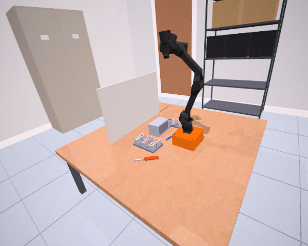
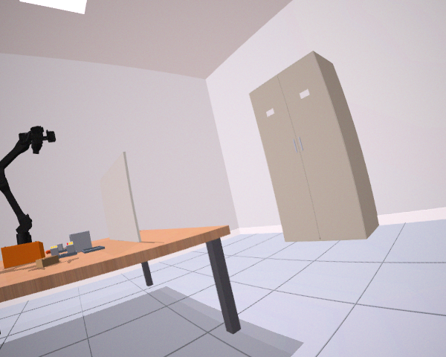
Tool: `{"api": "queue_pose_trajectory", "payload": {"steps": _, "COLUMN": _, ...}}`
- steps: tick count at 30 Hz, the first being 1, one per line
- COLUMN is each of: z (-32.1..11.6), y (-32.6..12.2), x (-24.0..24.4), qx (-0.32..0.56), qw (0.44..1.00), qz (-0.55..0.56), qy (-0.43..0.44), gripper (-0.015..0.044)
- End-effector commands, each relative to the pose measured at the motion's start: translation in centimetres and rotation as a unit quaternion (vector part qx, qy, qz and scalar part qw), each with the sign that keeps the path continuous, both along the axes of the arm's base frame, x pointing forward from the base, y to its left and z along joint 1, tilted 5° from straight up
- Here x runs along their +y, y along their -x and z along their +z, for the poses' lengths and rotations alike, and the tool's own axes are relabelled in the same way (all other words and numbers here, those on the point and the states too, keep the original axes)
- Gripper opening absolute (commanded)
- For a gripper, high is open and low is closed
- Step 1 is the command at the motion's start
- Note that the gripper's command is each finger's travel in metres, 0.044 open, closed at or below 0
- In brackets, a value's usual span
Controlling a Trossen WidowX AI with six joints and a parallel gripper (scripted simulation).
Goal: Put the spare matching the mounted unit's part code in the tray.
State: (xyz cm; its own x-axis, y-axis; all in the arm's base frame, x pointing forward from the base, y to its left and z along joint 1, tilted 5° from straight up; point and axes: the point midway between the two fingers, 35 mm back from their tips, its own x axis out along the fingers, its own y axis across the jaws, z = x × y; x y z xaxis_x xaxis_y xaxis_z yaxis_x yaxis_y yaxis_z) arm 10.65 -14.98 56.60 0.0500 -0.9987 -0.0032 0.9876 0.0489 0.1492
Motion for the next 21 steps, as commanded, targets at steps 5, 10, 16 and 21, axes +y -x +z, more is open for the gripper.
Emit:
{"api": "queue_pose_trajectory", "payload": {"steps": 5, "z": 0.0, "y": 0.0, "x": 0.0, "qx": 0.000, "qw": 1.000, "qz": 0.000, "qy": 0.000, "gripper": 0.0440}}
{"api": "queue_pose_trajectory", "payload": {"steps": 10, "z": -0.7, "y": -2.0, "x": -0.1, "qx": 0.022, "qw": 0.999, "qz": 0.024, "qy": -0.003, "gripper": 0.0440}}
{"api": "queue_pose_trajectory", "payload": {"steps": 16, "z": -4.7, "y": -10.0, "x": -0.5, "qx": 0.130, "qw": 0.983, "qz": 0.123, "qy": -0.032, "gripper": 0.0440}}
{"api": "queue_pose_trajectory", "payload": {"steps": 21, "z": -10.3, "y": -16.7, "x": -0.1, "qx": 0.251, "qw": 0.940, "qz": 0.217, "qy": -0.078, "gripper": 0.0440}}
